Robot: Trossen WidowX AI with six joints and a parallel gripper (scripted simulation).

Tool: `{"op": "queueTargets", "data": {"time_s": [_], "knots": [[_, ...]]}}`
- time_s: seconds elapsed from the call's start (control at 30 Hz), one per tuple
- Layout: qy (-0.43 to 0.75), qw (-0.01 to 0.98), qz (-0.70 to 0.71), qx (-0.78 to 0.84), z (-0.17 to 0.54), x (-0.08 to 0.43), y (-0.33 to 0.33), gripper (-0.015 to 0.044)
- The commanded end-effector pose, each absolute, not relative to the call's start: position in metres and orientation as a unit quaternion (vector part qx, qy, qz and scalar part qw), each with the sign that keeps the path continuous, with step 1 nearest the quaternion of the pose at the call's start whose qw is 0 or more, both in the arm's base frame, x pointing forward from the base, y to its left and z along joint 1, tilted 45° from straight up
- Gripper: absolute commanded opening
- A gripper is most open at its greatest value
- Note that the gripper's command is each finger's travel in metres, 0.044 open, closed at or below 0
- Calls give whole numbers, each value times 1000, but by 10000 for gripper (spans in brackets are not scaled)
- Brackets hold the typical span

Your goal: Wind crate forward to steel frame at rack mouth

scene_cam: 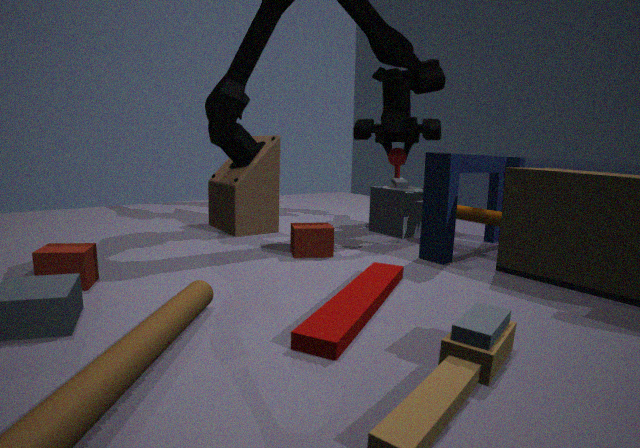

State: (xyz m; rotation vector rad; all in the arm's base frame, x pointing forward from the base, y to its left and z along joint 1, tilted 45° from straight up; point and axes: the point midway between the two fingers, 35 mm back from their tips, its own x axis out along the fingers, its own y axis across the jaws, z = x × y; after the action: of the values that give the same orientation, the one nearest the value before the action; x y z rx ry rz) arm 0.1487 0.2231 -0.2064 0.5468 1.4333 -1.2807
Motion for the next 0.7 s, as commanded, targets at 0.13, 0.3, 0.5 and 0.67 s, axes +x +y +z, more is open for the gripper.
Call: {"op": "queueTargets", "data": {"time_s": [0.13,0.3,0.5,0.67], "knots": [[601,537,-551,216,-197,133,209,0],[601,537,-551,215,-192,128,205,0],[601,537,-552,215,-187,124,200,0],[601,537,-552,215,-182,121,196,0]]}}
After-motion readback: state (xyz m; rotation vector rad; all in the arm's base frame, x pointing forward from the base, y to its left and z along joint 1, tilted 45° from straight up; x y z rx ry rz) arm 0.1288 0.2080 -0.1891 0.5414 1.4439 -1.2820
